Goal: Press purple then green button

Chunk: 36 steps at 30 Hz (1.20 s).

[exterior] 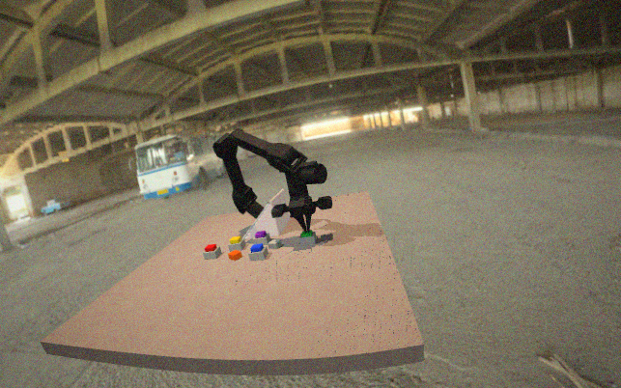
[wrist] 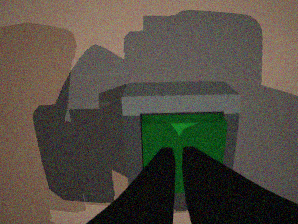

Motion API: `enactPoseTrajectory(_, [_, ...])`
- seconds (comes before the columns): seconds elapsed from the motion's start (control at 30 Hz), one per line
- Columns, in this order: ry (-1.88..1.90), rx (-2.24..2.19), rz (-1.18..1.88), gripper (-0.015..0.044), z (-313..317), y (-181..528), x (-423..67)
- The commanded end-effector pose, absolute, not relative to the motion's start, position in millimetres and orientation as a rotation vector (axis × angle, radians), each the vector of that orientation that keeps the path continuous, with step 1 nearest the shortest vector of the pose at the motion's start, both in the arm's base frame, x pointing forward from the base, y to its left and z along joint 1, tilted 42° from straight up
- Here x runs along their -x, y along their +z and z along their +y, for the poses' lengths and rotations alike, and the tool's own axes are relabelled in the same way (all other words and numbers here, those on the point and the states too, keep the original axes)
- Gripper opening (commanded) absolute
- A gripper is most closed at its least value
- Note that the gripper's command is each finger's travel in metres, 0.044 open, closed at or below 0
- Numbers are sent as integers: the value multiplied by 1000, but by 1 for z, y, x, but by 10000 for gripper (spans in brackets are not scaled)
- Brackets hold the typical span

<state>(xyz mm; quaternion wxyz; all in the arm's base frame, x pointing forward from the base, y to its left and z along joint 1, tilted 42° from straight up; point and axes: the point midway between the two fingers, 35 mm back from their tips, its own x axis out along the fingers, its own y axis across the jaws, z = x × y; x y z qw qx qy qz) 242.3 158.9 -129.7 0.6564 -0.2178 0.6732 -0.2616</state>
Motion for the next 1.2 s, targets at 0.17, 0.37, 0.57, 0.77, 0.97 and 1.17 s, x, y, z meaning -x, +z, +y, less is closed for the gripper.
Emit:
enactPoseTrajectory(0.17, [-597,507,1527,20,155,-130,-240])
enactPoseTrajectory(0.37, [-597,507,1527,20,155,-130,-240])
enactPoseTrajectory(0.57, [-597,507,1527,20,155,-130,-240])
enactPoseTrajectory(0.77, [-597,507,1527,20,155,-130,-240])
enactPoseTrajectory(0.97, [-596,507,1528,20,176,-106,-242])
enactPoseTrajectory(1.17, [-594,507,1530,72,179,-102,-243])
